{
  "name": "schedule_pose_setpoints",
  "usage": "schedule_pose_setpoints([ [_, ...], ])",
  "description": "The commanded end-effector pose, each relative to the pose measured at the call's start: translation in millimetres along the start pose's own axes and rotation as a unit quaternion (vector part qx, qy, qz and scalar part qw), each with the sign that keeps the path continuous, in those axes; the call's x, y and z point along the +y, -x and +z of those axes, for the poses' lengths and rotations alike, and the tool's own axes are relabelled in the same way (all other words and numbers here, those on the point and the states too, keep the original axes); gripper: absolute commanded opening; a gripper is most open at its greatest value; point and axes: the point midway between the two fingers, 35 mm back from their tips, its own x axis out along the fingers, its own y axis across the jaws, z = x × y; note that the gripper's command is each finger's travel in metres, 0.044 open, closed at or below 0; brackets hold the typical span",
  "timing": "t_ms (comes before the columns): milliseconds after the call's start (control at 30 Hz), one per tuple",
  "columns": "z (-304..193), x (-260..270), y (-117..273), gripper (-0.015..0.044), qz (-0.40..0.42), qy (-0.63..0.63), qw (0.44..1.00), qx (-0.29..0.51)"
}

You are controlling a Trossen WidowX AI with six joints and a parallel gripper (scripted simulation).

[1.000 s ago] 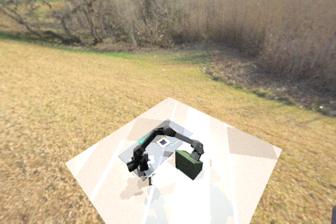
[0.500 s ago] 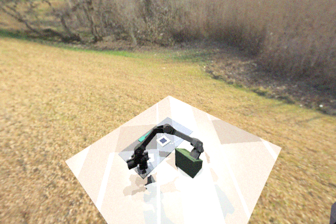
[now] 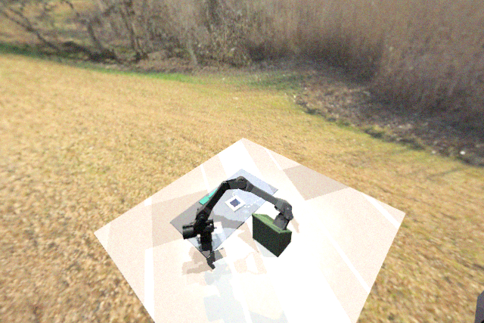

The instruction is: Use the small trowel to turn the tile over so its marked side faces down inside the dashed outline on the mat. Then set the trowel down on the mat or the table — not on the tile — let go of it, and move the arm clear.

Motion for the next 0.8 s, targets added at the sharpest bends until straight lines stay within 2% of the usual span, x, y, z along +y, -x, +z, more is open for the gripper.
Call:
schedule_pose_setpoints([
  [0,-2.4,0.7,-8.4,0.03,-0.002,0.004,1.0,0.005],
  [433,-5.1,-1.8,-26.3,0.03,-0.006,0.002,1.0,0.016],
  [633,-5.1,-1.8,-26.3,0.0142,-0.006,0.002,1.0,0.016],
  [767,-5.1,-1.8,-26.3,0.0116,-0.006,0.002,1.0,0.016],
])
